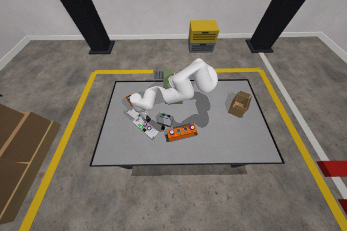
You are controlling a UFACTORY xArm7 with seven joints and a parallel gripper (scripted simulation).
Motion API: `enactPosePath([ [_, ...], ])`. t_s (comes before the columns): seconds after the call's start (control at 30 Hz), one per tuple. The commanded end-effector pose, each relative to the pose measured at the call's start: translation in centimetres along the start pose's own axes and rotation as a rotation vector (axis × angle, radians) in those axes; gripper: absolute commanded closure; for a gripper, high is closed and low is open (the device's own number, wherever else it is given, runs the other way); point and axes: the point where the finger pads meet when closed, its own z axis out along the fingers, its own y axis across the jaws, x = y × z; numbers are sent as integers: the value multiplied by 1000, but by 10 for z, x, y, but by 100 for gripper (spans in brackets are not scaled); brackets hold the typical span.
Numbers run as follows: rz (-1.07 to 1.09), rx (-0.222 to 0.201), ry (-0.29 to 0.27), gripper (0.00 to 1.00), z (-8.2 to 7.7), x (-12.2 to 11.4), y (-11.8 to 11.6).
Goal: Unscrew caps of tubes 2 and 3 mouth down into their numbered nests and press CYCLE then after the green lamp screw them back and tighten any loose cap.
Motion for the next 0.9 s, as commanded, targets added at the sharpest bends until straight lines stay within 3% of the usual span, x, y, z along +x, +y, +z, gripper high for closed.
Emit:
enactPosePath([
  [0.0, 0, -2, 6, 0, -3, 2, 1],
  [0.5, 0, -2, 6, 0, -3, 2, 1],
  [0.53, 0, -2, 6, 54, -9, 4, -4],
  [0.67, 0, -2, 6, 54, -34, 13, -24],
  [0.77, 0, -2, 6, 54, -38, 15, -28],
  [0.87, 0, -2, 6, 54, -57, 22, -43],
])
